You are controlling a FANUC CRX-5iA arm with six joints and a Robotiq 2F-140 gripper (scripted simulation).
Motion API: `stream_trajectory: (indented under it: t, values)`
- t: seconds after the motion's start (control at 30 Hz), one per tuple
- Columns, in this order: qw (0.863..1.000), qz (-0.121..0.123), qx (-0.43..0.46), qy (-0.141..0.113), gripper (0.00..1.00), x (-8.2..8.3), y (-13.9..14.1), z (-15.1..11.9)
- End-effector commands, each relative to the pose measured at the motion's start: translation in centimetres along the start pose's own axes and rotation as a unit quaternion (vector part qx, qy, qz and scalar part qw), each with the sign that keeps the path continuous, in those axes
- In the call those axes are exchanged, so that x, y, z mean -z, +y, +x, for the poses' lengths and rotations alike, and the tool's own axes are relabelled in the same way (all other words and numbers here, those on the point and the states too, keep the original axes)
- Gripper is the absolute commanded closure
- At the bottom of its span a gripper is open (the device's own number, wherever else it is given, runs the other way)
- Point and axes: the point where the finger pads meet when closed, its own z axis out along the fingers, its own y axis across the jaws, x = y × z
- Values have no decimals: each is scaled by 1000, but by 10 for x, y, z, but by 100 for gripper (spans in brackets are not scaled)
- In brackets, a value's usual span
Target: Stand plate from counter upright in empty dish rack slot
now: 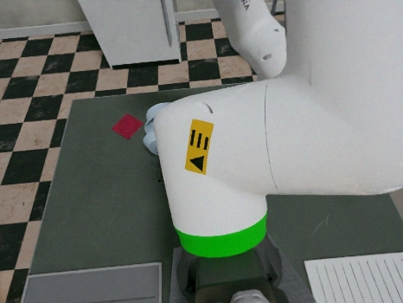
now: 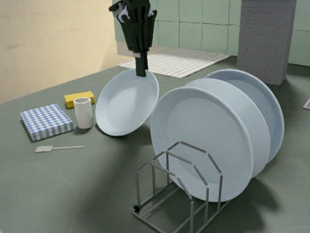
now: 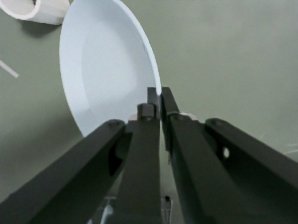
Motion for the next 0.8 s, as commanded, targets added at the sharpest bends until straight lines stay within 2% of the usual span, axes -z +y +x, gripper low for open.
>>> stream_trajectory:
  t: [0.0,0.47,0.77]
  values:
    - [999,-41,-5,10,90,4,-2,-1]
    - [997,-79,-5,9,90,13,-15,-1]
    - [996,-89,-5,9,90,16,-18,-1]
